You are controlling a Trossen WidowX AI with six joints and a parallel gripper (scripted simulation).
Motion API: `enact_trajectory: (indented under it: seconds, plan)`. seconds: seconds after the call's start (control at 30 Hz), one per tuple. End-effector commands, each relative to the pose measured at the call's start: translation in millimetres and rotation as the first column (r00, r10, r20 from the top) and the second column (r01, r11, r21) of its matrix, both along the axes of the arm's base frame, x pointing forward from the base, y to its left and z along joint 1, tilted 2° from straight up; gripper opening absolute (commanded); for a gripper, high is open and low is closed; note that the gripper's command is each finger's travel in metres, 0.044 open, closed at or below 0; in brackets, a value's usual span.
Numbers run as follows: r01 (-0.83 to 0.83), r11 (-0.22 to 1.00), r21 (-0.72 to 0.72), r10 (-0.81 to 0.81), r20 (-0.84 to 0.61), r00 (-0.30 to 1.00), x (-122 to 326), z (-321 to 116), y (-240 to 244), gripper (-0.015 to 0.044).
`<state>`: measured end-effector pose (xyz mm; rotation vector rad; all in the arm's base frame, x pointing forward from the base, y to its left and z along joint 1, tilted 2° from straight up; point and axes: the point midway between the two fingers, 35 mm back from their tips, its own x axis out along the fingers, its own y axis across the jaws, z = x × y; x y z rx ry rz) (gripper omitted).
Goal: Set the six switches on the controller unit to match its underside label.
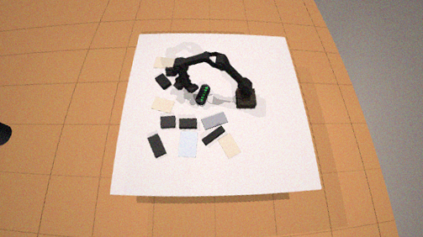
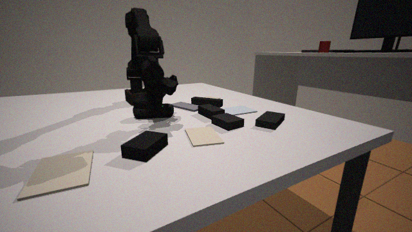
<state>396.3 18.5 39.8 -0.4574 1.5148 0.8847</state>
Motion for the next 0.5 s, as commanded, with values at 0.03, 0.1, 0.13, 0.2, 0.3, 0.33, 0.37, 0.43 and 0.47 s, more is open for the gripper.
enact_trajectory:
  seconds: [0.03, 0.1, 0.13, 0.2, 0.3, 0.33, 0.37, 0.43, 0.47]
  plan:
    - [-0.001, 1.0, -0.004, 0.001, 0.0, 1.0, 12.4, 16.3, -16.5, 0.0]
    - [-0.001, 1.0, -0.004, 0.001, 0.0, 1.0, 12.4, 16.3, -16.5, 0.0]
    - [-0.017, 1.0, -0.005, 0.017, 0.001, 1.0, 11.2, 16.3, -14.5, 0.0]
    - [-0.146, 0.989, -0.012, 0.146, 0.003, 0.989, 0.8, 15.9, 1.5, 0.0]
    - [-0.415, 0.91, -0.023, 0.415, 0.0, 0.91, -24.7, 14.8, 32.9, 0.0]
    - [-0.459, 0.888, -0.024, 0.459, -0.001, 0.889, -29.4, 14.6, 37.8, 0.0]
    - [-0.473, 0.881, -0.024, 0.473, -0.002, 0.881, -31.0, 14.5, 39.4, 0.0]
    - [-0.473, 0.881, -0.024, 0.473, -0.002, 0.881, -31.0, 14.5, 39.4, 0.0]
    - [-0.473, 0.881, -0.024, 0.473, -0.002, 0.881, -31.0, 14.5, 39.4, 0.0]
